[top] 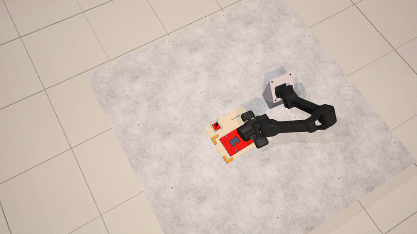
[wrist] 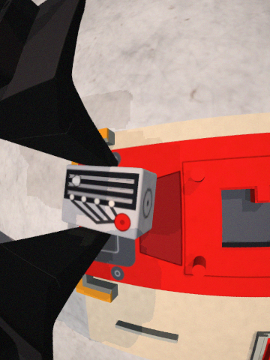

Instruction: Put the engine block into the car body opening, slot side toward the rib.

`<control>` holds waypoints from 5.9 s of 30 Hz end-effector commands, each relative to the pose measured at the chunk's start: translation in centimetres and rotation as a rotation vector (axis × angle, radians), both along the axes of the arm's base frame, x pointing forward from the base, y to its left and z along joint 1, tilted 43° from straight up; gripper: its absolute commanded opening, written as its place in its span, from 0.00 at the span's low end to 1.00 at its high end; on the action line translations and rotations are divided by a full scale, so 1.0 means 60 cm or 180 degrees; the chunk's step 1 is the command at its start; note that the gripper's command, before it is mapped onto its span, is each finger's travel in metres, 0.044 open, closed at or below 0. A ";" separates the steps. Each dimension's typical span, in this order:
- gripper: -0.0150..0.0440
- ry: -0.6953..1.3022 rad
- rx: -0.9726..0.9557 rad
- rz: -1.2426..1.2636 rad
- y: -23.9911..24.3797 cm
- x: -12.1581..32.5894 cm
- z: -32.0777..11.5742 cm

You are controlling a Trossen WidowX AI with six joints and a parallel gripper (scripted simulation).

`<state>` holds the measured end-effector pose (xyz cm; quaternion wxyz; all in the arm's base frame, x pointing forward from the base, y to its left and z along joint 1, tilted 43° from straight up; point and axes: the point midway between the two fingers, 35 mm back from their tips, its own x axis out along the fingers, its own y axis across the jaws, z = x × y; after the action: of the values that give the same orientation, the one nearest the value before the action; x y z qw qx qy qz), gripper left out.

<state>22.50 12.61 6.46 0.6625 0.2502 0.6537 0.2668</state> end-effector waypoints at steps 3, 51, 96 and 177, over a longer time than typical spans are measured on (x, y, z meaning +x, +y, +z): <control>0.25 -0.0033 -0.0028 0.0006 -0.021 0.009 0.020; 0.25 -0.0113 -0.0029 0.0096 -0.105 0.050 0.104; 0.52 -0.0305 0.0006 0.0287 -0.016 0.151 0.012; 0.52 -0.0302 0.0008 0.0282 0.000 0.153 0.000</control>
<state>31.70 12.48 6.50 0.6812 0.2059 0.6312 0.3085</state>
